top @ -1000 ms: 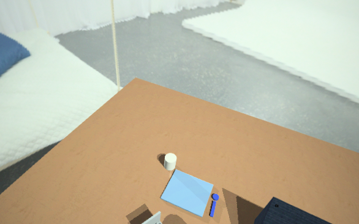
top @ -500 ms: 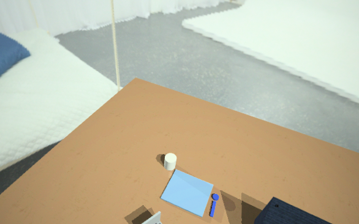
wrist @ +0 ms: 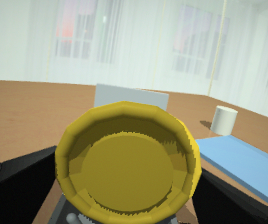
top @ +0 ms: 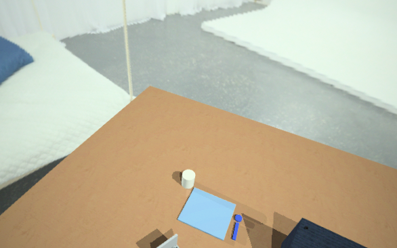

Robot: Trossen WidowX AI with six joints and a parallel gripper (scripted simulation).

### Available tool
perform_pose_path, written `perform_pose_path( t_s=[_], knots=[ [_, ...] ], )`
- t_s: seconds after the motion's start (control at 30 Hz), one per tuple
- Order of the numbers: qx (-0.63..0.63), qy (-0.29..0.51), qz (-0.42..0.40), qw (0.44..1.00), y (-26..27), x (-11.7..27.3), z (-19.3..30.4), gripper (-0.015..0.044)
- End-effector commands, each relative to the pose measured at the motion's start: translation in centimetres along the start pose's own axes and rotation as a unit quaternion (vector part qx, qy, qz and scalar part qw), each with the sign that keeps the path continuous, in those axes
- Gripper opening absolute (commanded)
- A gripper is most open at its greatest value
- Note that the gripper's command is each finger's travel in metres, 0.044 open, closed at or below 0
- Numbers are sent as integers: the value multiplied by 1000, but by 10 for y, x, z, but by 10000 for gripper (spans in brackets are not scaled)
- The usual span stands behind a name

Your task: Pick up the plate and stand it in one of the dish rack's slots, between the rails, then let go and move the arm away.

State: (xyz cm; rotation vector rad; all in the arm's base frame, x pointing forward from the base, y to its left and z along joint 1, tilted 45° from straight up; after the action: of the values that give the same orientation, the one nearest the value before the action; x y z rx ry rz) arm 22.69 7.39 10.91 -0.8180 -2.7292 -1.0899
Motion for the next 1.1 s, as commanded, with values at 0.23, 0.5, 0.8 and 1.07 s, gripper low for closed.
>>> perform_pose_path(
  t_s=[0.23, 0.5, 0.8, 1.07],
  knots=[
    [0, 0, 0, 1000, 0, 0, 0, 400],
    [-3, 5, 11, 1000, 5, -7, -46, 400],
    [4, -9, -1, 1000, -3, -6, -120, 400],
    [70, 17, 30, 997, -8, -16, -119, 400]
  ],
)
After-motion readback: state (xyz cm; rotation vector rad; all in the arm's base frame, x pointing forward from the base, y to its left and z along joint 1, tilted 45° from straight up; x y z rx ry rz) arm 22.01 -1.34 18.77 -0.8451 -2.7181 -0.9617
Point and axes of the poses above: the point midway between the two fingers, 35 mm back from their tips, its own x axis back along the fingers, its own y axis across the jaws, z = x × y, the point moved 3 cm from there along x, back along the fingers, and after that the axes turned 4 degrees about x, right-handed, at the moved point
